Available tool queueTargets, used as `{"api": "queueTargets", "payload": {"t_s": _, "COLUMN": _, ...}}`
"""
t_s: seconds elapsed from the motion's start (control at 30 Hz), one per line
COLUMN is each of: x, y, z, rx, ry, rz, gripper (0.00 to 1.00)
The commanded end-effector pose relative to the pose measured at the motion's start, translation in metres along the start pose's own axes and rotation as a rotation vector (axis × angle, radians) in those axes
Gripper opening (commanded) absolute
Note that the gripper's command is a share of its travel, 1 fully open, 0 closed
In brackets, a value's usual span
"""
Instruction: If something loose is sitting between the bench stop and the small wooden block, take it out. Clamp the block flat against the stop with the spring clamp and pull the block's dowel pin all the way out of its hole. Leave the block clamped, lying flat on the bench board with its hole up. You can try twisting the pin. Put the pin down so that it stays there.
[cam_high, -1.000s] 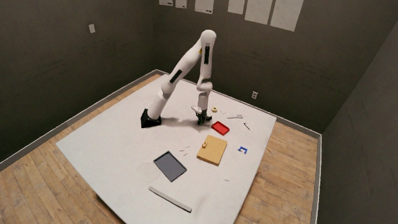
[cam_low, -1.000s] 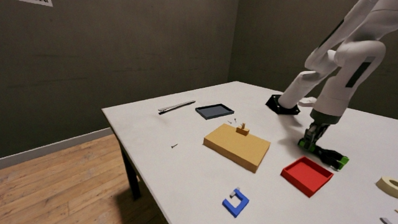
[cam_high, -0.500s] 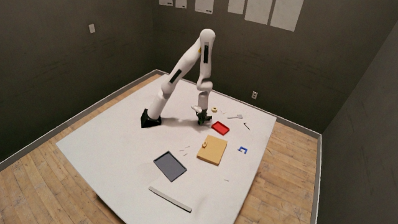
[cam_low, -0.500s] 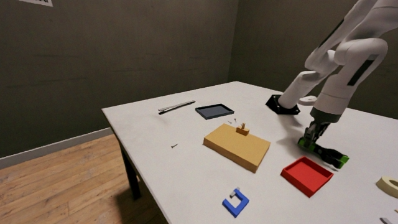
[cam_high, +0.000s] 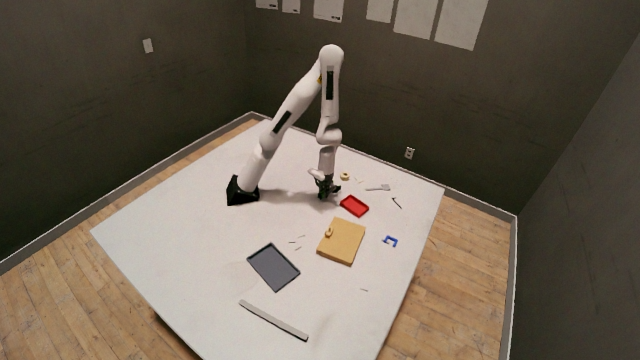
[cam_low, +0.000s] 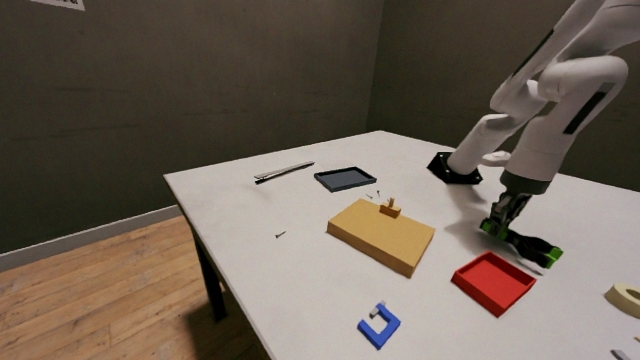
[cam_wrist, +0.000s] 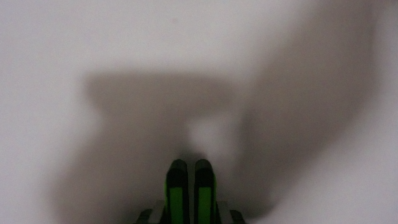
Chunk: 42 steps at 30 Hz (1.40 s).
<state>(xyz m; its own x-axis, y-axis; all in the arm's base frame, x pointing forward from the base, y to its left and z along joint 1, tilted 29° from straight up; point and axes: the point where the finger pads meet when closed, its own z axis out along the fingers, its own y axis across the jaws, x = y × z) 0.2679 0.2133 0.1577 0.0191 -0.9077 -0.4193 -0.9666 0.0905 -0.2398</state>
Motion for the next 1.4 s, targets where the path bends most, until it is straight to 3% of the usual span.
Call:
{"api": "queueTargets", "payload": {"t_s": 0.0, "x": -0.005, "y": -0.002, "z": -0.003, "rx": 0.003, "ry": -0.009, "rz": 0.000, "gripper": 0.32}}
{"api": "queueTargets", "payload": {"t_s": 1.37, "x": -0.006, "y": 0.001, "z": -0.031, "rx": -0.009, "ry": -0.013, "rz": 0.000, "gripper": 0.32}}
